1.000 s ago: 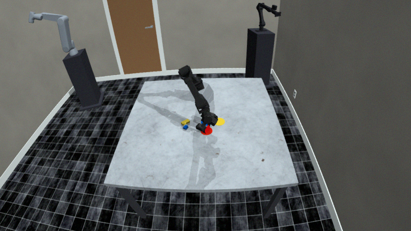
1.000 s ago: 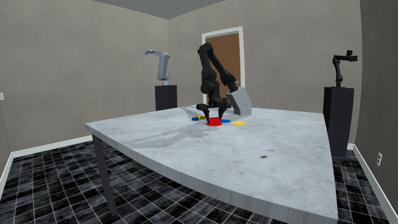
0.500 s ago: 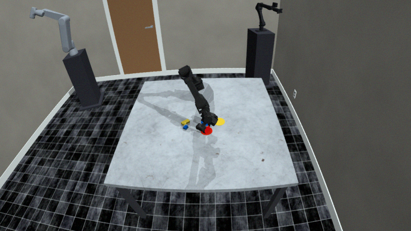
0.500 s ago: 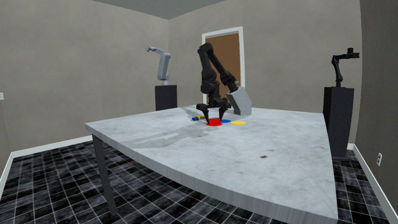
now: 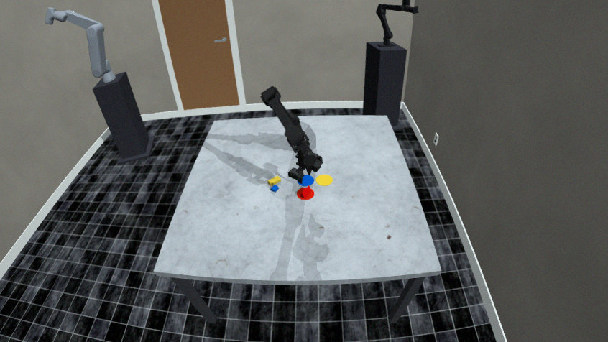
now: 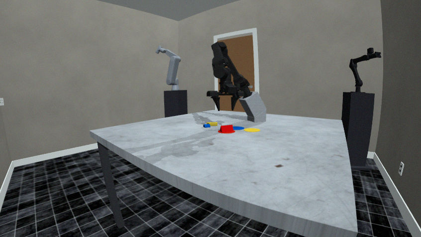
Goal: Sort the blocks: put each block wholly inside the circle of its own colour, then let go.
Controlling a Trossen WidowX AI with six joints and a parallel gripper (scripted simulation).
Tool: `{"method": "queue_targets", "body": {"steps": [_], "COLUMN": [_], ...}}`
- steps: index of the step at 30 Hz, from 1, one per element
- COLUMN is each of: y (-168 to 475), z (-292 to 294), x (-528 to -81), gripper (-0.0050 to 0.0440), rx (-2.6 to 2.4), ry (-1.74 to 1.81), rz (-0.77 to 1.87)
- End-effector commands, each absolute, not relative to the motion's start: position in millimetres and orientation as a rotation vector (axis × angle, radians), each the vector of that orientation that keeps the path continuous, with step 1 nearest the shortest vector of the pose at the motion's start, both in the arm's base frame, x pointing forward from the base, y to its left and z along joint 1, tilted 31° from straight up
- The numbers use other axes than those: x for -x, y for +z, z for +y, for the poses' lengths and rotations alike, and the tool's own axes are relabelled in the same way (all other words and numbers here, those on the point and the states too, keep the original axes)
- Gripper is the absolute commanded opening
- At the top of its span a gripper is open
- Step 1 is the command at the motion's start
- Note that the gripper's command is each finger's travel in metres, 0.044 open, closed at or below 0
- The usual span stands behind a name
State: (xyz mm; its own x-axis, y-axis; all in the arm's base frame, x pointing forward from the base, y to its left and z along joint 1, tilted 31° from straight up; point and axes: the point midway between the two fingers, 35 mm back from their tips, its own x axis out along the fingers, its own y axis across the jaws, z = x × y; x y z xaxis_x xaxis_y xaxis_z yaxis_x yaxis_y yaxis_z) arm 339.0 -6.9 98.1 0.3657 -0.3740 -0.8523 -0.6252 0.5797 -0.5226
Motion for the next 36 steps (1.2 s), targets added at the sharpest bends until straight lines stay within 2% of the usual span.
{"method": "queue_targets", "body": {"steps": [1, 36], "y": [122.7, 115.9], "z": [0.2, -0.8], "x": [-329.7, -327.9], "gripper": [0.0360, 0.0360], "rx": [0.996, 0.999], "ry": [0.190, 0.202], "rz": [1.229, 1.248]}}
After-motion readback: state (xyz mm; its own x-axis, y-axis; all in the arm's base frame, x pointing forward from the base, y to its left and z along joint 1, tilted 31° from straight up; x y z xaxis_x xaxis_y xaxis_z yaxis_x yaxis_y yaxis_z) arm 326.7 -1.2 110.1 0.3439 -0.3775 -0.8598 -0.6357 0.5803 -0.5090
